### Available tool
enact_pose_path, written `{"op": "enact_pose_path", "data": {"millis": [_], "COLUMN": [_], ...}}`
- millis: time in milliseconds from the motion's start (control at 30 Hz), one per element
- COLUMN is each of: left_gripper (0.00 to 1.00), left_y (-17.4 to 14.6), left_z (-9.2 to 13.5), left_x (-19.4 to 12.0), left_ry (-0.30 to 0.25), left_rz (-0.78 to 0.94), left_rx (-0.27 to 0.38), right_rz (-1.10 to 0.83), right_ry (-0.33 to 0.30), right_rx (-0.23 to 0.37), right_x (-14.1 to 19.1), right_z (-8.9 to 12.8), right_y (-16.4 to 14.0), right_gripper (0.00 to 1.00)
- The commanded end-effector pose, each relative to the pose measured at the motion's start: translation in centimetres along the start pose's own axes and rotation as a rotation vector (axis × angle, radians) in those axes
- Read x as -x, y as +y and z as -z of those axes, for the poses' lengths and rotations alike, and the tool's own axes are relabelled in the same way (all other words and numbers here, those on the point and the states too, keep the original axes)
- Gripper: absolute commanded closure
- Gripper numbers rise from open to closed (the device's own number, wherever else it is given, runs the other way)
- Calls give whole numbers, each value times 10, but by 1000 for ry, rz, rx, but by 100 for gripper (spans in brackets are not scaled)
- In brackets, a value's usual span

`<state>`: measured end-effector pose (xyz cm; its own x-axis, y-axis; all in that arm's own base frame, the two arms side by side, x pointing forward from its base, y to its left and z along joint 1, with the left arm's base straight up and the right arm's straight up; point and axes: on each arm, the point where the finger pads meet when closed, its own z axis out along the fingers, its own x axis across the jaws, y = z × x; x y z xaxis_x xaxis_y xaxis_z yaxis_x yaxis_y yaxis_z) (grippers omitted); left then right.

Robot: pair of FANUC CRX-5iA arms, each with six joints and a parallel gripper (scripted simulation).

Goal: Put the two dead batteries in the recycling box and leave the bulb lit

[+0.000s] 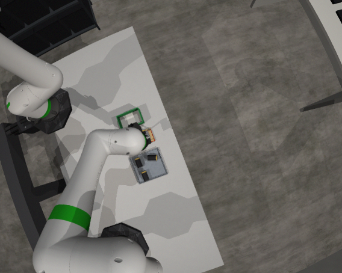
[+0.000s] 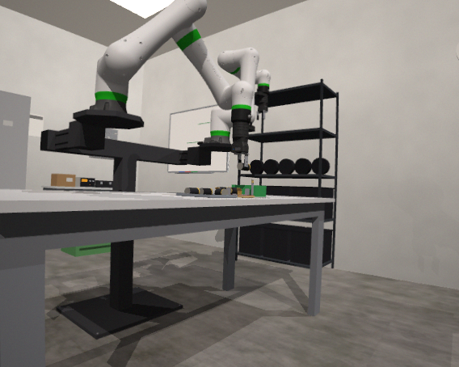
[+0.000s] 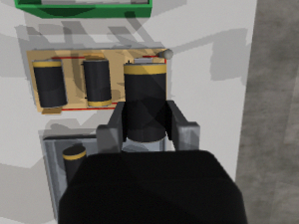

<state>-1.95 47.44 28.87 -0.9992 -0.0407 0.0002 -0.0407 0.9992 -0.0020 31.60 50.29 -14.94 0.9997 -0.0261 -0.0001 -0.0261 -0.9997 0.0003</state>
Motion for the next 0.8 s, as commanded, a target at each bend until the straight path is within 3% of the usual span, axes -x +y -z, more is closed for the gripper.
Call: {"op": "enact_pose_path", "data": {"millis": [0,667,767], "left_gripper": [0,0,0], "left_y": [0,0,0], "left_z": [1,1,1], "left_x": [0,0,0], "left_ry": [0,0,0], "left_rz": [0,0,0], "left_rx": [2,2,2], "right_rz": [0,0,1], "right_ry": [1,1,1], "right_rx": [-2,-2,-2], "right_x": [-1,-1,-1], "right_z": [1,1,-13], "right_y": [-1,-1,-1], "right_gripper": [43,43,43]}}
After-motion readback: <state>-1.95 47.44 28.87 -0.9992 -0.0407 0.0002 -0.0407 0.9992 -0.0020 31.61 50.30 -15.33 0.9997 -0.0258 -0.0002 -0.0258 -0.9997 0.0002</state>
